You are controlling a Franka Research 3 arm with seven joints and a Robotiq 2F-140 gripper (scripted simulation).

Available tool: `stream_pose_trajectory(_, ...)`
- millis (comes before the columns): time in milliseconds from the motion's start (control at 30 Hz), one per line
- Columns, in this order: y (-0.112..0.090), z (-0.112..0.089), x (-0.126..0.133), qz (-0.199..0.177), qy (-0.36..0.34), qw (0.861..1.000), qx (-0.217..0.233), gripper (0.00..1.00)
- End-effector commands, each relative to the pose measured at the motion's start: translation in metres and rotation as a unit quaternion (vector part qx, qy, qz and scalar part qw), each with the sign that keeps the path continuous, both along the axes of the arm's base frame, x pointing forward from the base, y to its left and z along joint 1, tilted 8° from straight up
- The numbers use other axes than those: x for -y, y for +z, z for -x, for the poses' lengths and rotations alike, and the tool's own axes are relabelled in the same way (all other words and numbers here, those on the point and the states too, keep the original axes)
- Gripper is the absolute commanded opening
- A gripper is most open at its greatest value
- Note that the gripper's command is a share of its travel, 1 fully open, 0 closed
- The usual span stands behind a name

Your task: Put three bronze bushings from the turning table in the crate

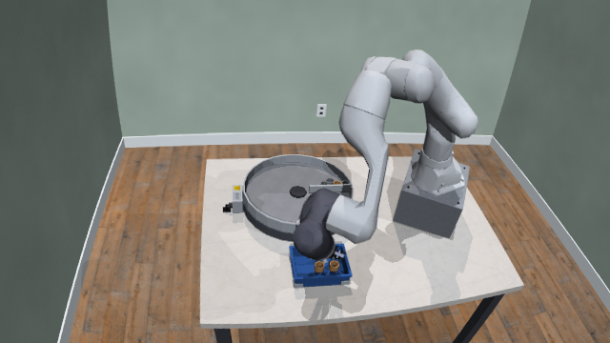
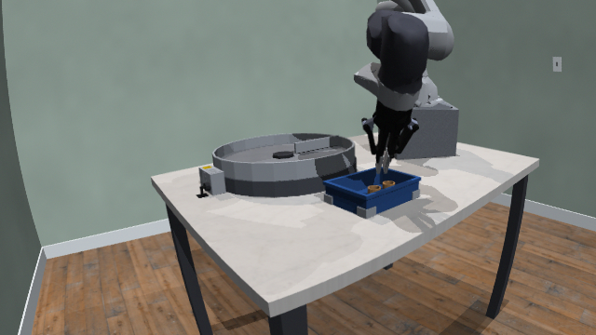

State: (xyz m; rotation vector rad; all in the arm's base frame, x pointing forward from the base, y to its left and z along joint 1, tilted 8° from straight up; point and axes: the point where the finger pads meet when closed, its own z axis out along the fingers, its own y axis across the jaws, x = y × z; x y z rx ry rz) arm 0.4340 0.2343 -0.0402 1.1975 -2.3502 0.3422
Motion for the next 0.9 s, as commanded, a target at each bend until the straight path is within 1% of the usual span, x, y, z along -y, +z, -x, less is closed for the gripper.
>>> stream_pose_trajectory(0,0.017,0.003,0.002,0.000,0.001,1.000,-0.004,0.07)
stream_pose_trajectory(167,0.040,0.005,0.005,0.000,0.001,1.000,-0.004,0.07)
stream_pose_trajectory(300,0.052,0.006,0.007,0.000,0.001,1.000,-0.004,0.07)
stream_pose_trajectory(533,0.058,0.006,0.007,0.000,0.001,1.000,-0.004,0.07)
stream_pose_trajectory(867,0.058,0.006,0.007,0.000,0.001,1.000,-0.004,0.07)
